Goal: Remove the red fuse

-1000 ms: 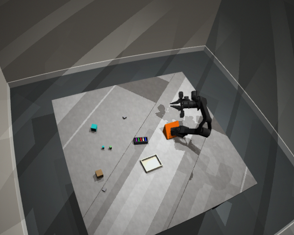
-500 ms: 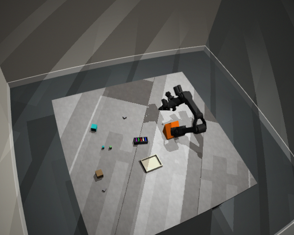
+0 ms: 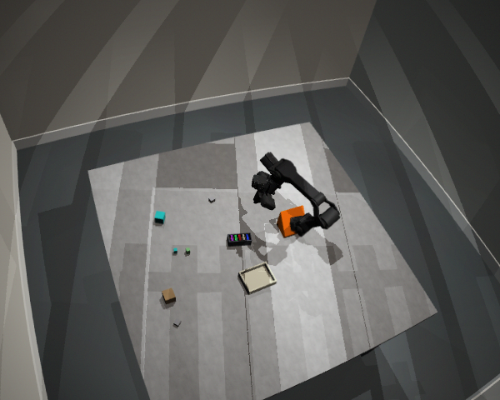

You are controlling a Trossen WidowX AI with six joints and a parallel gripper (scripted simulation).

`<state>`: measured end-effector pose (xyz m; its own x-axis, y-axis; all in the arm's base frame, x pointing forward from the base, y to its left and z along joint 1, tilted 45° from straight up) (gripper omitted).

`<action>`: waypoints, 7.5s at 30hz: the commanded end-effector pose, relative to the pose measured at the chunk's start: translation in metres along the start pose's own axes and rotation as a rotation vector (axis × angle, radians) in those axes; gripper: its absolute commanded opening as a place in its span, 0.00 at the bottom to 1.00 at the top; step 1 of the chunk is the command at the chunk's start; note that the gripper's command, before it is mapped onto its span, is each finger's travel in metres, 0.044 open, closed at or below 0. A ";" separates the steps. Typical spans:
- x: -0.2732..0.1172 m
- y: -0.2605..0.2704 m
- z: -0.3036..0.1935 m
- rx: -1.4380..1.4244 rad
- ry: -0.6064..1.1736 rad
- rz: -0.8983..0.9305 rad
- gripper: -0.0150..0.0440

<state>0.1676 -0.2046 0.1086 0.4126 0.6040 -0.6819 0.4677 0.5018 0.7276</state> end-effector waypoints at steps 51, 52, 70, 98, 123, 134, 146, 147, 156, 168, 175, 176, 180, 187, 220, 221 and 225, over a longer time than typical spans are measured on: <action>0.155 0.099 0.011 -1.648 0.518 0.222 0.36; 0.156 0.099 0.010 -1.648 0.518 0.222 0.36; 0.165 0.097 0.005 -1.648 0.517 0.223 0.36; 0.173 0.096 0.002 -1.654 0.519 0.221 0.29; 0.167 0.097 0.005 -1.653 0.519 0.221 0.25; 0.162 0.098 0.008 -1.652 0.519 0.221 0.25; 0.157 0.099 0.011 -1.651 0.518 0.221 0.25; 0.156 0.099 0.011 -1.651 0.518 0.221 0.25; 0.152 0.100 0.013 -1.650 0.518 0.221 0.25; 0.147 0.101 0.015 -1.650 0.518 0.221 0.25; 0.144 0.102 0.016 -1.649 0.518 0.221 0.25; 0.143 0.102 0.017 -1.649 0.518 0.221 0.25; 0.142 0.103 0.017 -1.649 0.518 0.221 0.25; 0.136 0.104 0.020 -1.648 0.518 0.221 0.25; 0.112 0.237 -0.048 -1.648 0.517 0.207 0.25; 0.111 0.243 -0.053 -1.648 0.516 0.210 0.25; 0.105 0.263 -0.076 -1.647 0.516 0.223 0.25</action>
<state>0.2832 0.0211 0.2178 -0.0671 0.6896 -0.7211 -0.9140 0.2474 0.3216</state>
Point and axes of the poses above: the point midway between the two fingers, 35 mm back from their tips, its own x axis out along the fingers, its own y axis across the jaws, z = x × y, the point moved 8 cm from there along -x, back along the fingers, and after that the axes turned 15 degrees about x, right-handed, at the moved point
